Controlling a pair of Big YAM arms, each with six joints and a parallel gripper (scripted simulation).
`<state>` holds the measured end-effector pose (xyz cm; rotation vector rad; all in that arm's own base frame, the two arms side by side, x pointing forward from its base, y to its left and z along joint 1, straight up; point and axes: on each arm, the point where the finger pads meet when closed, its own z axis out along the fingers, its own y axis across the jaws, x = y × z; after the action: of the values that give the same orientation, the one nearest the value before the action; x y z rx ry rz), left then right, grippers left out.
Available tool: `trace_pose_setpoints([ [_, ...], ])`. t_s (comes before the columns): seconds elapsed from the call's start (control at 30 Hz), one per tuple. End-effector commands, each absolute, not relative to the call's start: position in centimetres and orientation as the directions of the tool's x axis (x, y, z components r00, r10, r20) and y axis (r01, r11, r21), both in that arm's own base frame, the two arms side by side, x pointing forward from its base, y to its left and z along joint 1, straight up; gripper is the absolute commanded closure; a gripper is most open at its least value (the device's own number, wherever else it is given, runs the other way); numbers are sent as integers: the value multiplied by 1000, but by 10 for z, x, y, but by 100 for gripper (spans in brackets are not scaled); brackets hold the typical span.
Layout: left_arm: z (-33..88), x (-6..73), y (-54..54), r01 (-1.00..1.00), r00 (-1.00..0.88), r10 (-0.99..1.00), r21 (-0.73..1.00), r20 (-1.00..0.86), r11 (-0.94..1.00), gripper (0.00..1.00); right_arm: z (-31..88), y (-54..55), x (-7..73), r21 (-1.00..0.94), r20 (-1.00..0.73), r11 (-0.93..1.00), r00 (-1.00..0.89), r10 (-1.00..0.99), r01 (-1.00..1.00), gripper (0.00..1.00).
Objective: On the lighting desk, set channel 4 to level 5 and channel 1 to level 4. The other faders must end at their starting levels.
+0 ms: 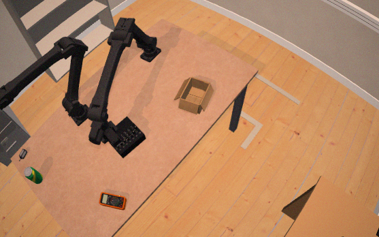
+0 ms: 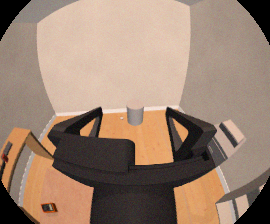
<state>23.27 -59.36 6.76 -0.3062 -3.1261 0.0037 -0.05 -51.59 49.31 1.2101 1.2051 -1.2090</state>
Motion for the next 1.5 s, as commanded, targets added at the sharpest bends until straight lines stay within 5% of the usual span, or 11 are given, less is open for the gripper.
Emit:
trace_pose_setpoints([
  [0.0,62,238,-595,191,-982,191,-5,-5,982,100,535,-522,-1,-11,-997,-1,-11,-77,1000,0],
  [1.47,80,249,-606,200,-980,200,-26,-20,979,100,535,-522,-1,-11,-997,-1,-11,-77,1000,0],
])
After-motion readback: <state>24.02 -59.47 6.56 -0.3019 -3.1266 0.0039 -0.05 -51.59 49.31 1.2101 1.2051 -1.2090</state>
